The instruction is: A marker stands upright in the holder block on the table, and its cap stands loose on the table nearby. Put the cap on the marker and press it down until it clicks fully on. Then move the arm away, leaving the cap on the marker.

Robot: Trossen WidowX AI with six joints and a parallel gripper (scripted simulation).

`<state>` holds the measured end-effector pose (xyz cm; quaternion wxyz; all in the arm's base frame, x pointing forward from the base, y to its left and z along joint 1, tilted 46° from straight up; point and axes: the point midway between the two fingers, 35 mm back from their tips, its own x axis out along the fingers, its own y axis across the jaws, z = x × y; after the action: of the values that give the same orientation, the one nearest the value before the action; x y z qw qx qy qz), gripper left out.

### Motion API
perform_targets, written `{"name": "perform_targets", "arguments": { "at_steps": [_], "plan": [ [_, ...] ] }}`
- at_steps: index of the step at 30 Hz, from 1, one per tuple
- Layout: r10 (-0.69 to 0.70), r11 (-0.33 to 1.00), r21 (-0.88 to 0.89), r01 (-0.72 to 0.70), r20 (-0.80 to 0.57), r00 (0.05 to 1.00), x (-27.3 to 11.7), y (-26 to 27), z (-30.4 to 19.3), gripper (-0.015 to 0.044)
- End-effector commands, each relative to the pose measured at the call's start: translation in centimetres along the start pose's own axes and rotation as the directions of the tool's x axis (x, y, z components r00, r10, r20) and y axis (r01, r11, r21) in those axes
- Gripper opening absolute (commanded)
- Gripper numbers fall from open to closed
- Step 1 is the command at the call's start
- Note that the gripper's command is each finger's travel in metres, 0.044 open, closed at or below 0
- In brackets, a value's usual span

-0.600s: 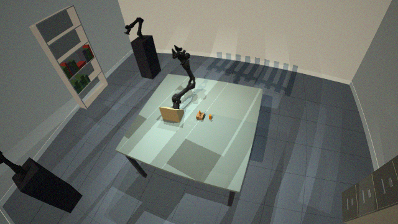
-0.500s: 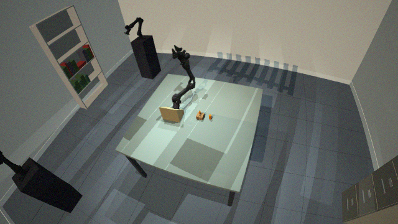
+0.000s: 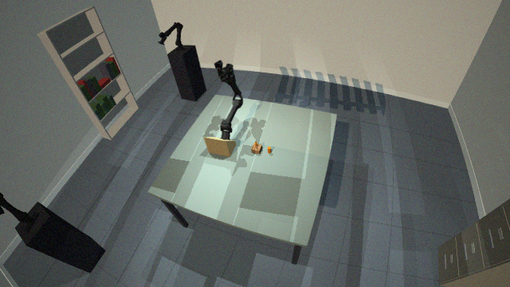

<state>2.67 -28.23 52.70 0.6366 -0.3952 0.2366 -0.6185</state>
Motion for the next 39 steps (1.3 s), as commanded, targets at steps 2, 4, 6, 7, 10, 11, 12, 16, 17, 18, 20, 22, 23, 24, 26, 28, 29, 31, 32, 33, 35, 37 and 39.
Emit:
{"name": "perform_targets", "arguments": {
  "at_steps": [2, 4, 6, 7, 10, 11, 12, 16, 17, 18, 20, 22, 23, 24, 26, 28, 29, 31, 32, 33, 35, 37, 39],
  "plan": [
    [0.308, 0.94, 0.134, -0.314, 0.066, 0.949, 3.4, 8.4, 1.6, 0.0238],
    [0.405, 0.896, 0.161, -0.413, 0.08, 0.911, 4.1, 11.5, 2.0, 0.0238],
    [0.495, 0.844, 0.184, -0.504, 0.092, 0.864, 4.5, 14.5, 2.5, 0.0238],
    [0.539, 0.814, 0.194, -0.547, 0.098, 0.837, 4.6, 16.0, 2.8, 0.0238],
    [0.661, 0.711, 0.221, -0.668, 0.112, 0.741, 4.4, 20.7, 3.7, 0.0238],
    [0.699, 0.672, 0.228, -0.704, 0.116, 0.705, 4.2, 22.2, 4.0, 0.0238],
    [0.735, 0.632, 0.235, -0.738, 0.119, 0.667, 3.9, 23.8, 4.3, 0.0238],
    [0.855, 0.471, 0.227, -0.852, 0.117, 0.505, 2.2, 29.6, 5.8, 0.0238],
    [0.88, 0.429, 0.224, -0.875, 0.114, 0.461, 1.5, 31.0, 6.2, 0.0238],
    [0.901, 0.389, 0.221, -0.894, 0.11, 0.419, 0.9, 32.3, 6.5, 0.0238],
    [0.927, 0.332, 0.217, -0.918, 0.103, 0.359, 0.0, 34.0, 7.0, 0.0238],
    [0.944, 0.287, 0.223, -0.932, 0.099, 0.315, -0.7, 35.2, 7.3, 0.0238],
    [0.956, 0.249, 0.231, -0.941, 0.096, 0.276, -1.3, 36.2, 7.5, 0.0238],
    [0.971, 0.192, 0.243, -0.951, 0.09, 0.22, -2.3, 37.5, 7.8, 0.0238],
    [0.992, 0.076, 0.271, -0.96, 0.074, 0.099, -4.5, 40.3, 8.4, 0.0238],
    [0.999, -0.022, 0.297, -0.955, 0.054, -0.006, -6.6, 42.5, 8.8, 0.0238],
    [0.997, -0.067, 0.311, -0.948, 0.044, -0.056, -7.7, 43.5, 9.0, 0.0238],
    [0.987, -0.156, 0.342, -0.927, 0.017, -0.16, -10.1, 45.4, 9.3, 0.0238],
    [0.977, -0.198, 0.359, -0.912, 0.002, -0.212, -11.4, 46.3, 9.4, 0.0238],
    [0.968, -0.228, 0.37, -0.901, -0.015, -0.251, -12.6, 47.2, 9.4, 0.0238],
    [0.944, -0.281, 0.392, -0.876, -0.054, -0.327, -15.1, 48.9, 9.5, 0.0238],
    [0.922, -0.314, 0.41, -0.856, -0.085, -0.379, -17.0, 50.0, 9.4, 0.0238],
    [0.904, -0.337, 0.426, -0.84, -0.104, -0.416, -18.3, 50.7, 9.3, 0.0238]
  ]
}}
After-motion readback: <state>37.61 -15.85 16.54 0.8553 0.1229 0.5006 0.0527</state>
